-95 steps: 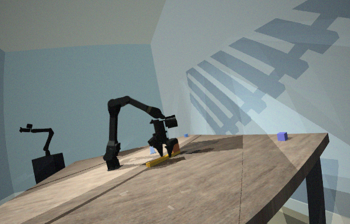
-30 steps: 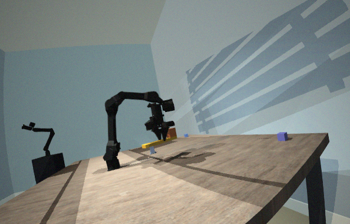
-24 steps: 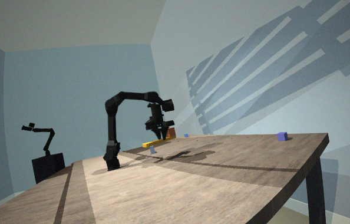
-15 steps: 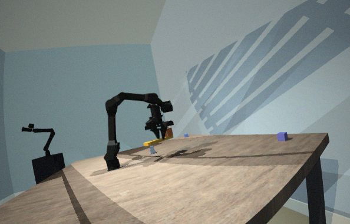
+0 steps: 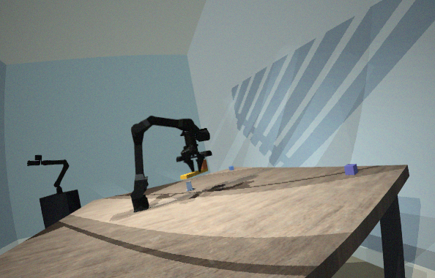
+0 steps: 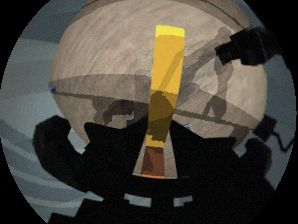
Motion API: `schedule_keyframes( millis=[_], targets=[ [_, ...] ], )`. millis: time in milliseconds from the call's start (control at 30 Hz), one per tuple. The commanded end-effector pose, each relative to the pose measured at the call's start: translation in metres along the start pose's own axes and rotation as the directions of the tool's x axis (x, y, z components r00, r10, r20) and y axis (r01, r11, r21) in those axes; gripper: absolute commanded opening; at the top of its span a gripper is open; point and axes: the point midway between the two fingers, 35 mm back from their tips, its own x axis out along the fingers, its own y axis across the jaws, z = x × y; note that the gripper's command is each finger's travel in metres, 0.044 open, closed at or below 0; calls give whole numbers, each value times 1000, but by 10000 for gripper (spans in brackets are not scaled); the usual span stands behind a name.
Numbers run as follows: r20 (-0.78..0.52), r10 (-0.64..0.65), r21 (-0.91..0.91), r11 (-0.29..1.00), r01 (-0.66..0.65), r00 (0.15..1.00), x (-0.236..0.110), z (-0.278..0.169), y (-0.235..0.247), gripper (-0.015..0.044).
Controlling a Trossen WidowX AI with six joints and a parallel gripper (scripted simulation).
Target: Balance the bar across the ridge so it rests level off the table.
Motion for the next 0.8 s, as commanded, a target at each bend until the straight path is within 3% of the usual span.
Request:
schedule_keyframes(
  millis=[0, 767],
  targets=[
    [-5, 7, -67, 998, -8, 1000, -4, -9, -13, 0],
    [-10, -1, -422, 907, -3, 1000, -5, -52, -92, 0]
  ],
)
